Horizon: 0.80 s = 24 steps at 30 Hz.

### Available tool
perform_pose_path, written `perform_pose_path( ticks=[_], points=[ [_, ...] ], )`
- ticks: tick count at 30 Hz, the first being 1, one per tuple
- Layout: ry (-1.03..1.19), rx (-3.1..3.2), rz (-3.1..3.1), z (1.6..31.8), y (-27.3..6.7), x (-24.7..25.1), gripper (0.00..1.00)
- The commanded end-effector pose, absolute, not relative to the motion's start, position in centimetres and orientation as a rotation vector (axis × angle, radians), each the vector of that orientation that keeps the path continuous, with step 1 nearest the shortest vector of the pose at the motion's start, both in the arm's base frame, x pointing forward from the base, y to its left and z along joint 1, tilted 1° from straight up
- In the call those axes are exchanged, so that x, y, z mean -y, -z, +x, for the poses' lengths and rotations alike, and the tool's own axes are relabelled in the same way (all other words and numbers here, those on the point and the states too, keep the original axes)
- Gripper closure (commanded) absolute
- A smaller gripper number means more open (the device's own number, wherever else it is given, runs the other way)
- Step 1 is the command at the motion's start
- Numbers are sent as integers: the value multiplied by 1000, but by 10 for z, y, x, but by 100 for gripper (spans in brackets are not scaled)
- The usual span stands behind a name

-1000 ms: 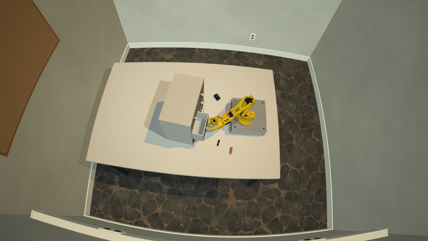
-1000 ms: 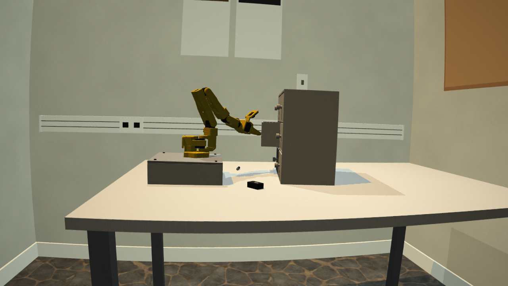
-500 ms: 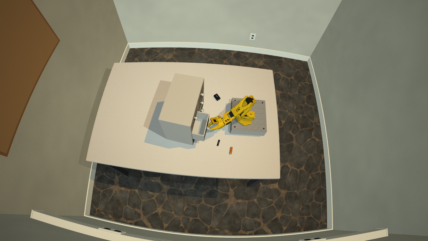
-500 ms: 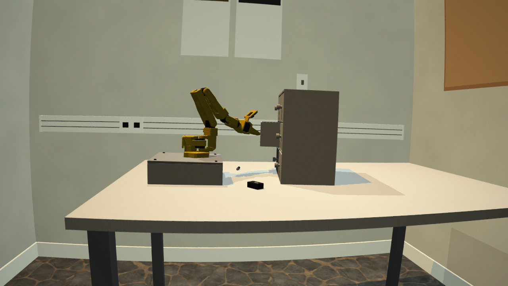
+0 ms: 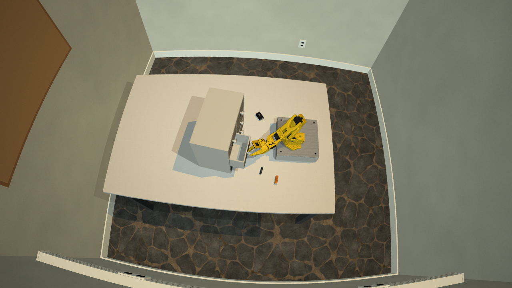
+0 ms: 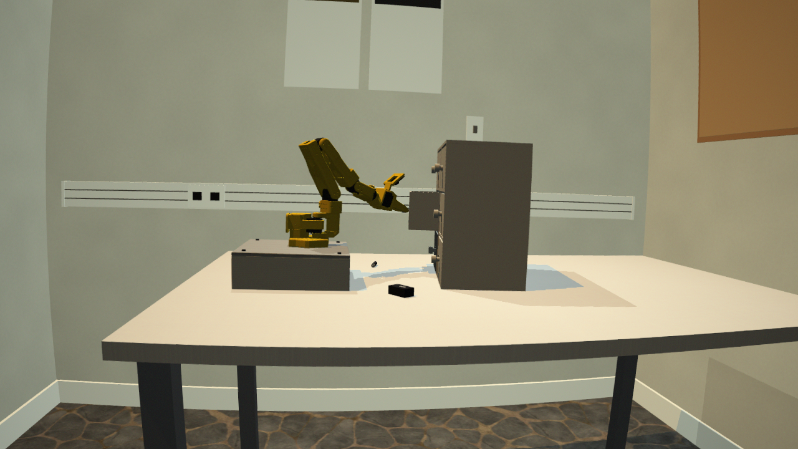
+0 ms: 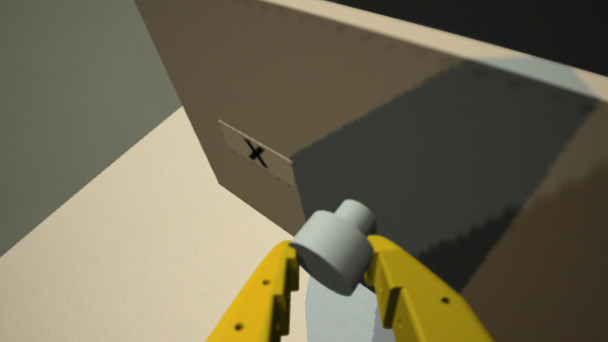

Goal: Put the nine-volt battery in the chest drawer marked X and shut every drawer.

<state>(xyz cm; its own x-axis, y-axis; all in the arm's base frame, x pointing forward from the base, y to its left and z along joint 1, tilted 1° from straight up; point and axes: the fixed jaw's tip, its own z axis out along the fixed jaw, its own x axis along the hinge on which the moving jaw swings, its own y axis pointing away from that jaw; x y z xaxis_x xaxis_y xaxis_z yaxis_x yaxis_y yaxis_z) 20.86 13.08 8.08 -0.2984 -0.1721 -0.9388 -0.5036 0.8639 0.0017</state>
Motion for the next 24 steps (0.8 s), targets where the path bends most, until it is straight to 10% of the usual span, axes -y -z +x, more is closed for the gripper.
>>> perform_pose_path(
  ticks=[1, 24],
  points=[
    [-367, -1856, -514, 206, -84, -133, 96],
    [-367, -1856, -514, 206, -84, -133, 81]
  ],
)
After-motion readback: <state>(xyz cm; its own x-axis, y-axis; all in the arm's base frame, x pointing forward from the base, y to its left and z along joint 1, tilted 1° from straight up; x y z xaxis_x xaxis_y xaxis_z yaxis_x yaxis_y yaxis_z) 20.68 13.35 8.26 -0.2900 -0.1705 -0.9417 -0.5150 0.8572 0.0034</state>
